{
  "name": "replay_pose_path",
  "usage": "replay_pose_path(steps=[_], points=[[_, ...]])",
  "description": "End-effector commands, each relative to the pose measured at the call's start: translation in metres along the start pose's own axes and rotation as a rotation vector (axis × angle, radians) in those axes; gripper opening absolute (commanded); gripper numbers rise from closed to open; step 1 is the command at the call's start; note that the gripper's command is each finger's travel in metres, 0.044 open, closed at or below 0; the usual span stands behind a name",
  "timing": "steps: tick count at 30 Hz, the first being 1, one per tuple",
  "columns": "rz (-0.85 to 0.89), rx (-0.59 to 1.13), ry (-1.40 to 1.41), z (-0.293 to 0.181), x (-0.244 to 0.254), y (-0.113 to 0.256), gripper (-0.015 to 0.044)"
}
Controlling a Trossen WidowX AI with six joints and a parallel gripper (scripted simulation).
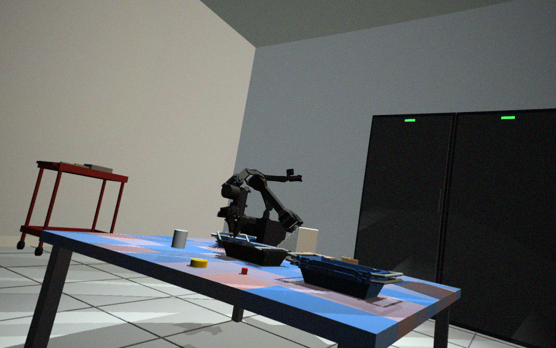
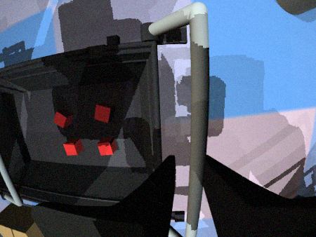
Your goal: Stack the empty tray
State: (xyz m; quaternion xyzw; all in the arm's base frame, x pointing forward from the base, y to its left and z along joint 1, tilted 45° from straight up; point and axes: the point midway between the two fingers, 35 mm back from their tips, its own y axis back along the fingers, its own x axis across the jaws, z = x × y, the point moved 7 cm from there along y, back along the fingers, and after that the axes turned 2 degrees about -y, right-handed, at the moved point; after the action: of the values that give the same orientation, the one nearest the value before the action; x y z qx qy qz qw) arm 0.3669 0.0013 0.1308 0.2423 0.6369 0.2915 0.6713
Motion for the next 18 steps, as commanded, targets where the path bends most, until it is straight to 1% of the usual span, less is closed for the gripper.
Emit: replay_pose_path(steps=[1,6,13,18], points=[[0.017,0.006,0.009,0.001,0.018,0.000,0.0085],[0.017,0.006,0.009,0.000,0.034,-0.003,0.0085],[0.017,0.006,0.009,-0.001,0.055,-0.020,0.0085],[0.018,0.006,0.009,0.000,0.055,-0.014,0.0085]])
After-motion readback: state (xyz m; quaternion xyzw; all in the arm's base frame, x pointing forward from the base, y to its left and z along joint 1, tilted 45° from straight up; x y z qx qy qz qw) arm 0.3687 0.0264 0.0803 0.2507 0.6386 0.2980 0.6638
